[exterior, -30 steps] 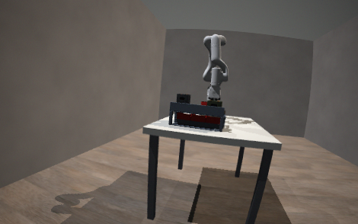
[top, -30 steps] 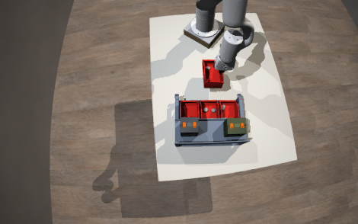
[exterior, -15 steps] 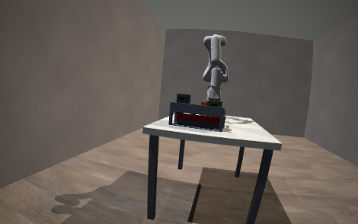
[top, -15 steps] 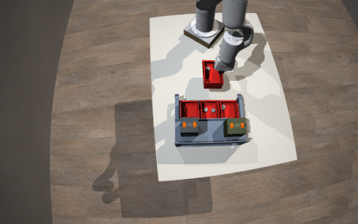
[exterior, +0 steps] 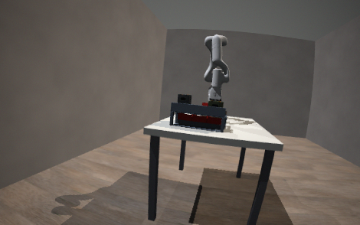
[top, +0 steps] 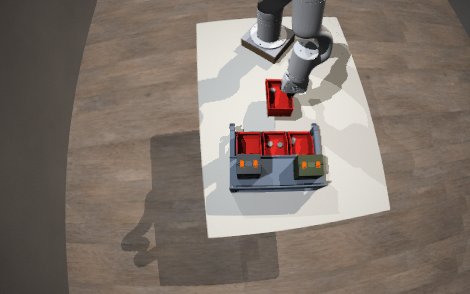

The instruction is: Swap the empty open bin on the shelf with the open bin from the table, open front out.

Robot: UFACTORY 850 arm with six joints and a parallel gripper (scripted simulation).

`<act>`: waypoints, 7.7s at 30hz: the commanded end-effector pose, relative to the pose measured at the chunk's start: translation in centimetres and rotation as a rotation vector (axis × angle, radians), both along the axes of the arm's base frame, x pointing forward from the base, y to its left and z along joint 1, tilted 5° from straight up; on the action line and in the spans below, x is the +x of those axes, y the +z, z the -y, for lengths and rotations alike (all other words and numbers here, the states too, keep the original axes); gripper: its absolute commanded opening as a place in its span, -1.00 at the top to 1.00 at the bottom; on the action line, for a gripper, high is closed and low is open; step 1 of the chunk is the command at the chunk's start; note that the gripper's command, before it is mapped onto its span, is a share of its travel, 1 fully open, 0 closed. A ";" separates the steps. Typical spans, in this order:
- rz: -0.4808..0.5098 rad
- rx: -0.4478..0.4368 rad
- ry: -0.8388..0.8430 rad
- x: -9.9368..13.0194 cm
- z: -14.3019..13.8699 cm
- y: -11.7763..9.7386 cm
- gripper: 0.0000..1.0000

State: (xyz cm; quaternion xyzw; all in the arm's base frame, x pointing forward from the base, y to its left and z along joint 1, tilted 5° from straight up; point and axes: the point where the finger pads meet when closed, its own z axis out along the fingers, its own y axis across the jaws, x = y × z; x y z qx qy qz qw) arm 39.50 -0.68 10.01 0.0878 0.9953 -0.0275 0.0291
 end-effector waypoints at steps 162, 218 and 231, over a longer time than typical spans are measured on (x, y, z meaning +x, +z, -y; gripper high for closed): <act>0.001 0.000 0.000 0.6 0.5 -8.6 0.49; 0.001 0.000 0.000 0.4 0.4 -6.1 0.49; 0.001 0.000 0.000 0.4 0.3 -4.9 0.49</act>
